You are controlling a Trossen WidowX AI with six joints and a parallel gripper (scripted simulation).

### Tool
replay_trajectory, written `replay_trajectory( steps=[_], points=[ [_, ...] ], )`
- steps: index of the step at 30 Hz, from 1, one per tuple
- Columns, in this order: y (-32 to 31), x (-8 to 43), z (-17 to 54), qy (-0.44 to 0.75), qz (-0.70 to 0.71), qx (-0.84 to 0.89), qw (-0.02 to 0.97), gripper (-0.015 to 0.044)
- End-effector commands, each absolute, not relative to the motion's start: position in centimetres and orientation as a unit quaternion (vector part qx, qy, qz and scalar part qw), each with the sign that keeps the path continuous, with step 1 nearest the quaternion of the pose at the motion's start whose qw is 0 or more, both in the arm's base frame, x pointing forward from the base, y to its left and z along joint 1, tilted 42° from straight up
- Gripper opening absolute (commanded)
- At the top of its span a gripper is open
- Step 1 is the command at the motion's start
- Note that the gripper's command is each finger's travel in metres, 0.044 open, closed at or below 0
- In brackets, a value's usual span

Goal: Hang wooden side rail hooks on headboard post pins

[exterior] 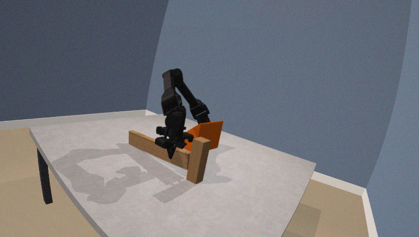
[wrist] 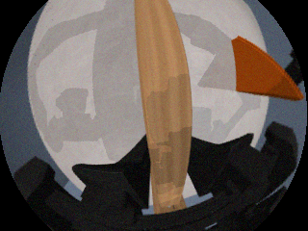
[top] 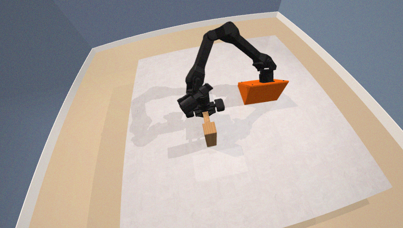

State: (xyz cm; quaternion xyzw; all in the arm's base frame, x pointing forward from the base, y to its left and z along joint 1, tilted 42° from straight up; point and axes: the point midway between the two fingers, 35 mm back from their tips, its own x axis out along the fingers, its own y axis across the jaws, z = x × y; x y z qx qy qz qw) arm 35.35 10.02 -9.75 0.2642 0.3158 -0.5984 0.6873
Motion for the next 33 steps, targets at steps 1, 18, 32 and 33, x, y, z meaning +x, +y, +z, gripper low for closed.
replay_trajectory(
  steps=[1, 18, 32, 33],
  points=[
    [10.7, 35.48, -9.68, 0.315, -0.593, 0.269, 0.691, 0.0],
    [10.89, 35.41, -9.71, 0.315, -0.593, 0.269, 0.691, 0.0],
    [10.94, 35.44, -9.87, 0.315, -0.593, 0.269, 0.691, 0.0],
    [10.95, 35.44, -9.87, 0.315, -0.593, 0.269, 0.691, 0.0]
  ],
)
